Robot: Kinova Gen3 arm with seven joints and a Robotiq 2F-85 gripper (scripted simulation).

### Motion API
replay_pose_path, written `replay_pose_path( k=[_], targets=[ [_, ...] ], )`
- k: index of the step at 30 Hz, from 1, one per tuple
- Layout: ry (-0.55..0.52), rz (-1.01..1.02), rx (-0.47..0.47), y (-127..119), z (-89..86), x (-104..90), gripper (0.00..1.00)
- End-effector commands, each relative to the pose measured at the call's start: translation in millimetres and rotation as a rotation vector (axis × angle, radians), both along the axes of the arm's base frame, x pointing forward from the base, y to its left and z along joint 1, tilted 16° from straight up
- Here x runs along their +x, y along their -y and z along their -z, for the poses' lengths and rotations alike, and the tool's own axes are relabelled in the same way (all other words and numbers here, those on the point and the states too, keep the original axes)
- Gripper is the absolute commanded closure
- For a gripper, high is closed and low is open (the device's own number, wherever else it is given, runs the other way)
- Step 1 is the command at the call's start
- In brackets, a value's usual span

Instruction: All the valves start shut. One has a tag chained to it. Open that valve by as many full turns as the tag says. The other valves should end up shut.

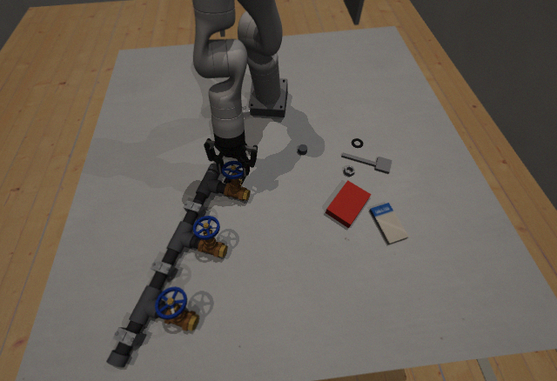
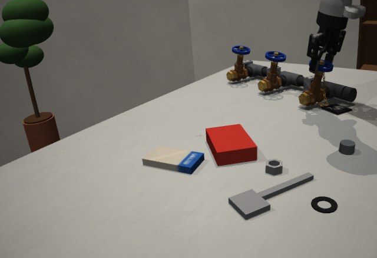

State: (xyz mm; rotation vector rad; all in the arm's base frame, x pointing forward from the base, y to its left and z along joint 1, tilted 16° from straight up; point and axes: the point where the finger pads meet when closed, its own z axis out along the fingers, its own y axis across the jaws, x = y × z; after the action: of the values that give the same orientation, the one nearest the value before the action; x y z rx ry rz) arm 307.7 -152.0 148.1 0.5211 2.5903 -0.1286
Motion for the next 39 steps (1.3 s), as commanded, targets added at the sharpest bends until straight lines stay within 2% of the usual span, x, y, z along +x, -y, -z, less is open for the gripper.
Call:
replay_pose_path(
  k=[1,13,30,39],
  targets=[
    [-0.019,-0.096,-0.067,0.0,-0.2,0.2,0.29],
    [-0.091,-0.428,-0.237,0.0,-0.2,0.2,0.29],
    [-0.154,-0.717,-0.385,0.0,-0.2,0.2,0.29],
    [-0.172,-0.797,-0.426,0.0,-0.2,0.2,0.29]
  ],
)
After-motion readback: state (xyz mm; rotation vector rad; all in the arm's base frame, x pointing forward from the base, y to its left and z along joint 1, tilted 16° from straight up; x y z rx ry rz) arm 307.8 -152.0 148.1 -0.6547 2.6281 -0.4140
